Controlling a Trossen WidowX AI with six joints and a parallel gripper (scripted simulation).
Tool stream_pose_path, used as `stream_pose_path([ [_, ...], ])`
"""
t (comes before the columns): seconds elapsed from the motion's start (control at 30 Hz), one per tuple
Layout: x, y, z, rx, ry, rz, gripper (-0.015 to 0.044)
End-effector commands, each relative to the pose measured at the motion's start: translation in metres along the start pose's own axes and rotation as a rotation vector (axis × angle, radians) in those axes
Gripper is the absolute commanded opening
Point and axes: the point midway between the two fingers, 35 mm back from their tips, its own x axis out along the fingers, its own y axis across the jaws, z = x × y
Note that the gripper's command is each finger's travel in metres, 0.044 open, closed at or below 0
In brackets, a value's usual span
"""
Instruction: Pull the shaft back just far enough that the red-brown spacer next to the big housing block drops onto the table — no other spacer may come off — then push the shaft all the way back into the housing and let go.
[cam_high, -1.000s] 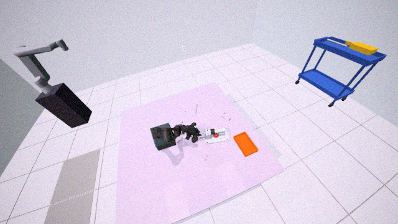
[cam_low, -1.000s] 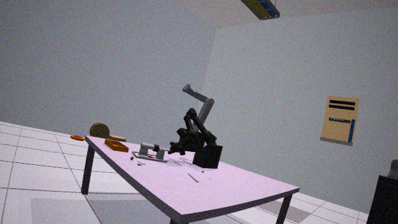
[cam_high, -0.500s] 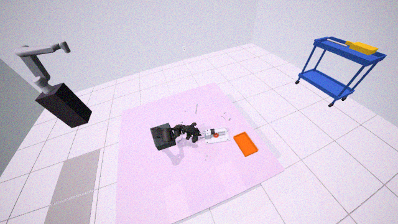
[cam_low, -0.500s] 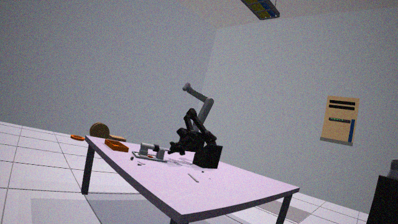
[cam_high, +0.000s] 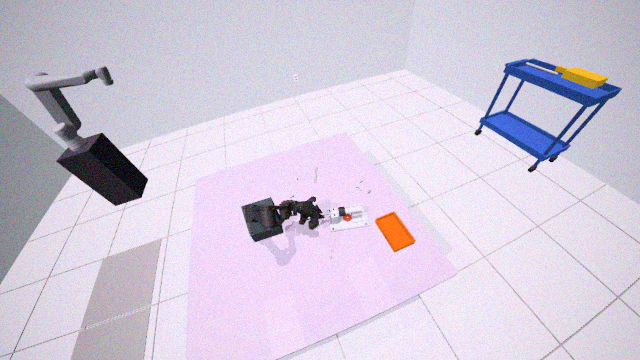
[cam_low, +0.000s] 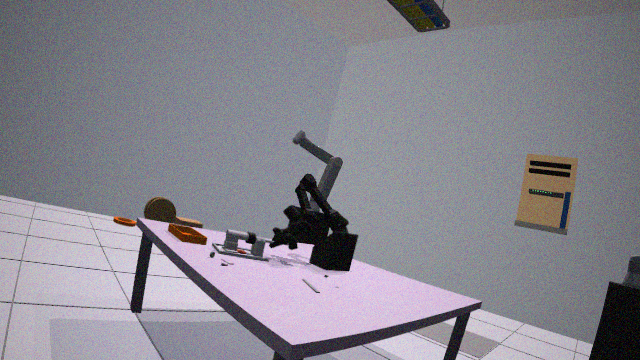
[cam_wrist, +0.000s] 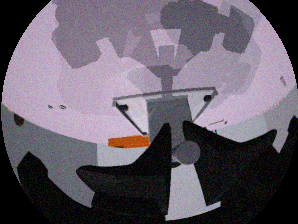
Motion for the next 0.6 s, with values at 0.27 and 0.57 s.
stream_pose_path([
  [0.27,0.0019,0.0006,-0.0029,0.000,0.005,0.002,0.0000],
  [0.57,0.0024,0.0006,-0.0035,0.000,0.005,0.002,0.0000],
])
